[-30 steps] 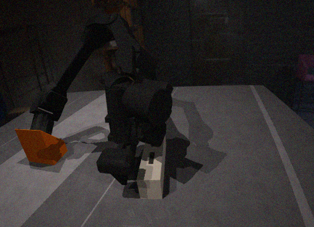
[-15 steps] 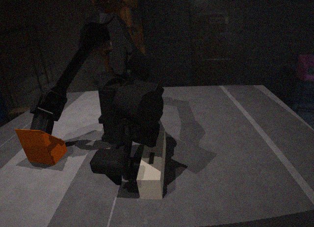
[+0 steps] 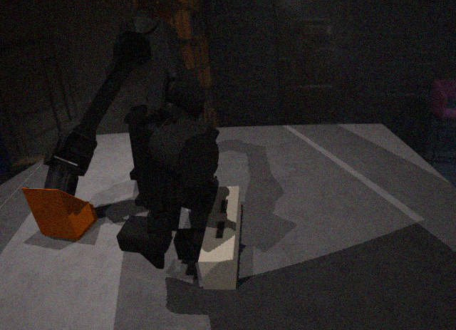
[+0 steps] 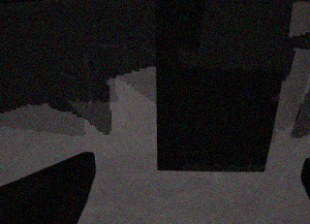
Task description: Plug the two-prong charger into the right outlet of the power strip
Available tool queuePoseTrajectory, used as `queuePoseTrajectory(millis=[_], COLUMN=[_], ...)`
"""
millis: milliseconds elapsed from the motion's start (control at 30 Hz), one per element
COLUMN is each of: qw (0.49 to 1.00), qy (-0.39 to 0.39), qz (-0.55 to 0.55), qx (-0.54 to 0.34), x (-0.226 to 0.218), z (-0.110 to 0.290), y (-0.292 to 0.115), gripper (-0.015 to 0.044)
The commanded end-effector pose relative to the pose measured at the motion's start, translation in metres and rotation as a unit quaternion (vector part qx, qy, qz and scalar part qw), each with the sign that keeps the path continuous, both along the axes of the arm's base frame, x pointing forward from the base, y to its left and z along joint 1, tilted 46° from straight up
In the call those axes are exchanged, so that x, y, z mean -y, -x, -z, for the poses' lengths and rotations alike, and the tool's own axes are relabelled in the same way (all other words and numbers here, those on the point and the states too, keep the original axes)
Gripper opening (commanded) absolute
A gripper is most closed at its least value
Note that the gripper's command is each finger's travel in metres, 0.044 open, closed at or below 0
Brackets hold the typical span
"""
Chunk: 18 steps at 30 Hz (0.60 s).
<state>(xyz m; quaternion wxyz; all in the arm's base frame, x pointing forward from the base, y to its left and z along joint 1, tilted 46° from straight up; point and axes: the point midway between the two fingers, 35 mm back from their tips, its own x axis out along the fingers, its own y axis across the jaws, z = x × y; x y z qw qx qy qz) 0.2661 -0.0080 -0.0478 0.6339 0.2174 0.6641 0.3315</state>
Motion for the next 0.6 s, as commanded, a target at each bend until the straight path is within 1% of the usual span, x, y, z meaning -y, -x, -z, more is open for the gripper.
queuePoseTrajectory(millis=[0,567], qw=[1.000,1.000], qy=[0.002,0.001], qz=[-0.001,-0.002], qx=[0.002,0.001], x=[0.001,0.003], z=[0.000,0.002], y=[0.005,0.027], gripper=[0.0440,0.0440])
